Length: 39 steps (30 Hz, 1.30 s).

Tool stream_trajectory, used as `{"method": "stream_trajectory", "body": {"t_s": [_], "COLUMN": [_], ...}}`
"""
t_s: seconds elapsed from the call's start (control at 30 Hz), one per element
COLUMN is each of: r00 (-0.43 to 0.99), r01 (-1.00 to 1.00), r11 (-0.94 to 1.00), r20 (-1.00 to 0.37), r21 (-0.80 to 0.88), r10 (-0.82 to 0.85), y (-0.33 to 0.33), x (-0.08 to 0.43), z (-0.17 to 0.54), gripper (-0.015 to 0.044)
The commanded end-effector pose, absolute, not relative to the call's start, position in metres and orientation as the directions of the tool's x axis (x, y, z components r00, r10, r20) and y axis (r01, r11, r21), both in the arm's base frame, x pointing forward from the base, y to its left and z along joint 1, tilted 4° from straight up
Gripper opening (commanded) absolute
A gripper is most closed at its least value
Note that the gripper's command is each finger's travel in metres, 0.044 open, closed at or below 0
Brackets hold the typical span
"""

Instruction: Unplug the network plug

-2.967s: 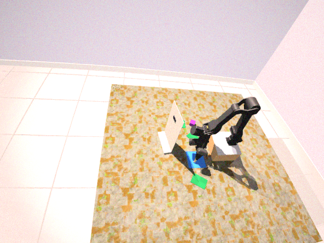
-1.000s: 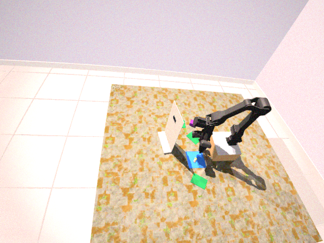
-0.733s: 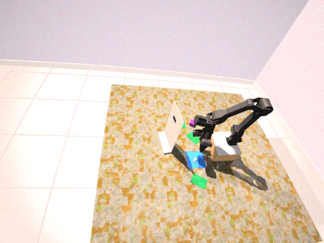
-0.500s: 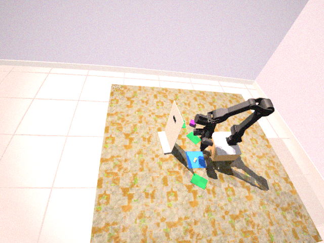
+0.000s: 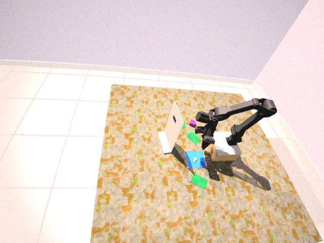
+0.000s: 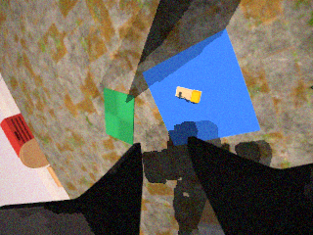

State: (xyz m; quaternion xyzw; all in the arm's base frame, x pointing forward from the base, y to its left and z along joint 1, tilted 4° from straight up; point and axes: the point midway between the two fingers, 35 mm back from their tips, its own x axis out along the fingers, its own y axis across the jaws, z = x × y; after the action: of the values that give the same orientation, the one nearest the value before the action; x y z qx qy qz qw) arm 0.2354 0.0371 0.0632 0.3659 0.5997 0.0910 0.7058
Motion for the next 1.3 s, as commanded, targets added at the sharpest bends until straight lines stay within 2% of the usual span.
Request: {"method": "stream_trajectory", "body": {"t_s": [0.0,1.0,1.27], "r00": [0.263,0.27,0.27], "r01": [0.311,0.301,0.301], "r11": [0.716,0.717,0.717], "r20": [-0.78,-0.778,-0.778], "r21": [0.626,0.628,0.628], "r10": [0.568,0.568,0.568], "y": [0.036,0.031,0.031], "x": [0.237,0.23,0.23], "z": [0.07,0.171,0.171], "gripper": [0.0156,0.0156,0.0366]}}
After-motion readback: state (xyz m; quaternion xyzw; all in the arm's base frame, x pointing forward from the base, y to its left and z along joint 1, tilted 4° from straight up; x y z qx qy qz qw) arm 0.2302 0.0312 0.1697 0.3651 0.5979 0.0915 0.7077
